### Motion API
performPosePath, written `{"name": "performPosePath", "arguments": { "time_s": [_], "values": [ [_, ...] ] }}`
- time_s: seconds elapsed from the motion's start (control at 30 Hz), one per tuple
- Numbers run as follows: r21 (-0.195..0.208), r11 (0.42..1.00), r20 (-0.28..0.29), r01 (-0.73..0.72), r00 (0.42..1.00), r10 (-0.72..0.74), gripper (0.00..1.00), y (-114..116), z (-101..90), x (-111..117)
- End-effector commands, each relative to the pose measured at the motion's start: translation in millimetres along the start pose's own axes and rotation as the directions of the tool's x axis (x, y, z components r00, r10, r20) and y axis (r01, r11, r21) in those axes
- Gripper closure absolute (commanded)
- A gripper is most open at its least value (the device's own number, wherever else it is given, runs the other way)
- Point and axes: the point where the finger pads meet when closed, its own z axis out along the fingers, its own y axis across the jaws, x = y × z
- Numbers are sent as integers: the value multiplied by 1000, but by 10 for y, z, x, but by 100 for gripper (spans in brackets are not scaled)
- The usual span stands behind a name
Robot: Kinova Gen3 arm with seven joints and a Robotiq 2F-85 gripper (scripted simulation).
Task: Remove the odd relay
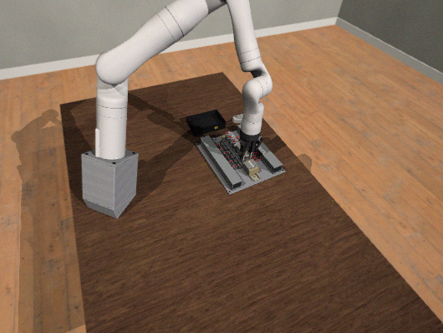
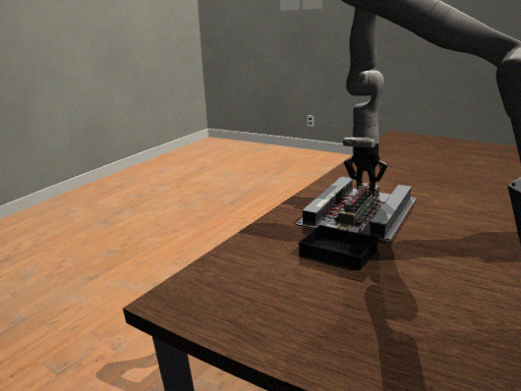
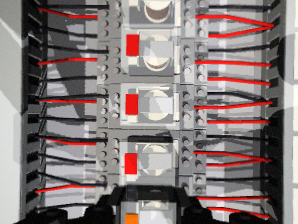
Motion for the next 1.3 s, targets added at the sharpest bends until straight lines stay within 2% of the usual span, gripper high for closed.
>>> {"name": "performPosePath", "arguments": {
  "time_s": [0.0,0.77,1.03,1.27],
  "values": [
    [-9,1000,0,0,1000,0,100,5,-6,-3],
    [-54,999,1,0,1000,0,100,-7,-8,-3],
    [-54,999,1,0,1000,0,100,-7,-8,-3],
    [-32,999,0,0,1000,0,100,-1,-9,-3]
  ]
}}
